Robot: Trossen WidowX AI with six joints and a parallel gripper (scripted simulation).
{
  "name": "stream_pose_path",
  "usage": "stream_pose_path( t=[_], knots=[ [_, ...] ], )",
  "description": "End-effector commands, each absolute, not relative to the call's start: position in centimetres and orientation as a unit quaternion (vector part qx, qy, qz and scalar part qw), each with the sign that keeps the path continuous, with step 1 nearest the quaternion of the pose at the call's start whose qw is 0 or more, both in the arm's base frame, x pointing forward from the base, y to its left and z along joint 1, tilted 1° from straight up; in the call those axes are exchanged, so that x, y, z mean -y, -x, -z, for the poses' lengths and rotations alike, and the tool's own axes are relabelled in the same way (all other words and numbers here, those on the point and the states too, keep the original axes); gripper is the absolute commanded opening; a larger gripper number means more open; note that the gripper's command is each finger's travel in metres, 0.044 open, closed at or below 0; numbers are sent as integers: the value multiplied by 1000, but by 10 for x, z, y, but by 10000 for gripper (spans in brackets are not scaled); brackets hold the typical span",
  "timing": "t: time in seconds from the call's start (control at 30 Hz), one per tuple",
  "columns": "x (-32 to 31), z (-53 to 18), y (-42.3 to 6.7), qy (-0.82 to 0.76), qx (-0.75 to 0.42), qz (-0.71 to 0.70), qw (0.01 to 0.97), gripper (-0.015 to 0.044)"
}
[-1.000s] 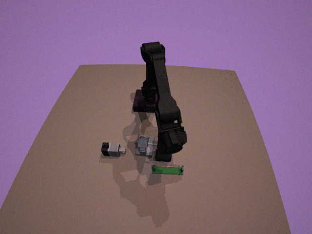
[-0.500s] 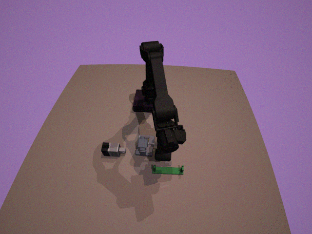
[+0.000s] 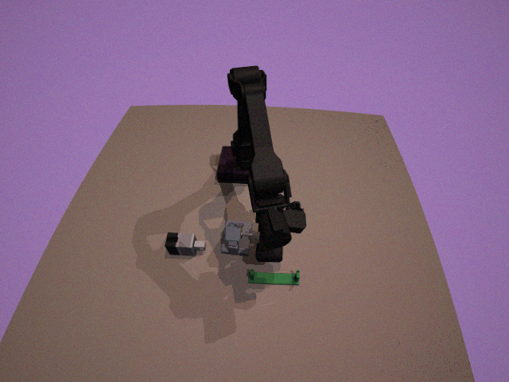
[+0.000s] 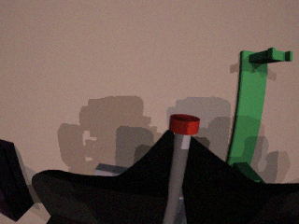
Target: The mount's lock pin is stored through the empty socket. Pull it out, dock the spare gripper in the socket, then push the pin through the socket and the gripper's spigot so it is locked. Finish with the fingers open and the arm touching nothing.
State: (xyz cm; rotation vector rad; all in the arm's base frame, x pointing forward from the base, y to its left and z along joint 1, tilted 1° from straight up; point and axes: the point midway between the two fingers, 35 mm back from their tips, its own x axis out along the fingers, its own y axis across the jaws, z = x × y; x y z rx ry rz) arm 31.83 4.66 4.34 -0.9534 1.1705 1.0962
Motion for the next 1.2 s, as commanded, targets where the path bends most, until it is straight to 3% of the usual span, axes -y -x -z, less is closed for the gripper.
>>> stream_pose_path(
  t=[0.0, 1.17],
  knots=[
    [-50, -46, -319, 407, -503, -472, 599, 0],
    [-74, -48, -326, 400, -510, -479, 592, 0]
  ],
)
